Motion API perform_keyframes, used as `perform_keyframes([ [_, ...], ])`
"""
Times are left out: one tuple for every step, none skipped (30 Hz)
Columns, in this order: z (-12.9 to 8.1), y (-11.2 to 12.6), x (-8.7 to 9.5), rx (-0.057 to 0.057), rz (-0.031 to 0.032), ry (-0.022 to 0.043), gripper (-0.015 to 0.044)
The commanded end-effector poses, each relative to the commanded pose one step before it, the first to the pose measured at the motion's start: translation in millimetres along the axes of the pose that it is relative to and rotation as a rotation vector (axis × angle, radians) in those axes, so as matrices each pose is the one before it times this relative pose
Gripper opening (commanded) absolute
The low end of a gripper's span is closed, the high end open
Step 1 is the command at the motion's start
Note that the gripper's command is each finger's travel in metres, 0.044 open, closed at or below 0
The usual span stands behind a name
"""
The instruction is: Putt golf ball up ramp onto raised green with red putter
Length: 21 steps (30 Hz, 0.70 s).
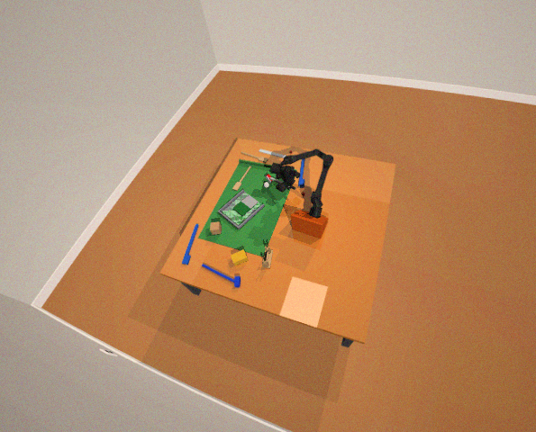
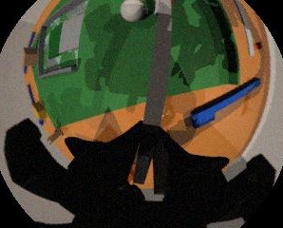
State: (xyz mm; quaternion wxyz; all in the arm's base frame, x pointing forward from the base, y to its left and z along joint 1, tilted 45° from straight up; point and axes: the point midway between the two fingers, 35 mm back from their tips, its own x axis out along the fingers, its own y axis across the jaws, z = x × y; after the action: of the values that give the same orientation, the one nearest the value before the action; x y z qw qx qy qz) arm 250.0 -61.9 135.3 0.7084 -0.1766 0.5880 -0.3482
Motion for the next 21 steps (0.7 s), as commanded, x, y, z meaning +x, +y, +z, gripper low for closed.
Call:
perform_keyframes([
  [0.71, -7.19, 0.12, 0.0018, 0.00015, -0.00346, 0.0],
  [0.21, -3.9, 0.35, 0.0003, -0.00045, -0.00112, 0.0],
  [0.18, -4.9, 0.43, 0.0003, -0.00079, -0.00143, 0.0],
  [0.09, -4.58, 0.38, 0.0003, -0.00096, -0.00136, 0.0],
  [0.01, -4.3, 0.35, 0.0003, -0.00109, -0.00129, 0.0],
  [-0.05, -3.4, 0.26, 0.0002, -0.00099, -0.00103, 0.0],
  [-0.05, -2.14, 0.16, 0.0002, -0.00068, -0.00065, 0.0],
  [-0.02, -0.73, 0.06, 0.0001, -0.00024, -0.00022, 0.0],
  [0.0, 0.0, 0.0, 0.0, 0.0, 0.0, 0.0],
  [0.0, 0.0, 0.0, 0.0, 0.0, 0.0, 0.0],
  [-0.78, 3.53, 0.8, 0.001, 0.00219, 0.00974, 0.0],
  [0.0, 0.0, 0.0, 0.0, 0.0, 0.0, 0.0],
  [0.0, 0.0, 0.0, 0.0, 0.0, 0.0, 0.0],
  [0.59, 2.35, 0.01, -0.0001, 0.00084, -0.00003, 0.0],
  [1.65, 7.08, 0.02, -0.0002, 0.00234, -0.00007, 0.0],
  [2.31, 11.92, 0.01, -0.0003, 0.00333, -0.00012, 0.0],
  [2.13, 15.14, -0.01, -0.0003, 0.00318, -0.00021, 0.0],
  [1.27, 15.34, -0.01, -0.0002, 0.00208, -0.00035, 0.0],
  [0.38, 15.43, 0.0, -0.0001, 0.00098, -0.00058, 0.0],
  [-0.51, 15.46, 0.03, 0.0, -0.0001, -0.00089, 0.0],
  [-1.4, 15.43, 0.06, 0.0002, -0.00115, -0.00127, 0.0],
])
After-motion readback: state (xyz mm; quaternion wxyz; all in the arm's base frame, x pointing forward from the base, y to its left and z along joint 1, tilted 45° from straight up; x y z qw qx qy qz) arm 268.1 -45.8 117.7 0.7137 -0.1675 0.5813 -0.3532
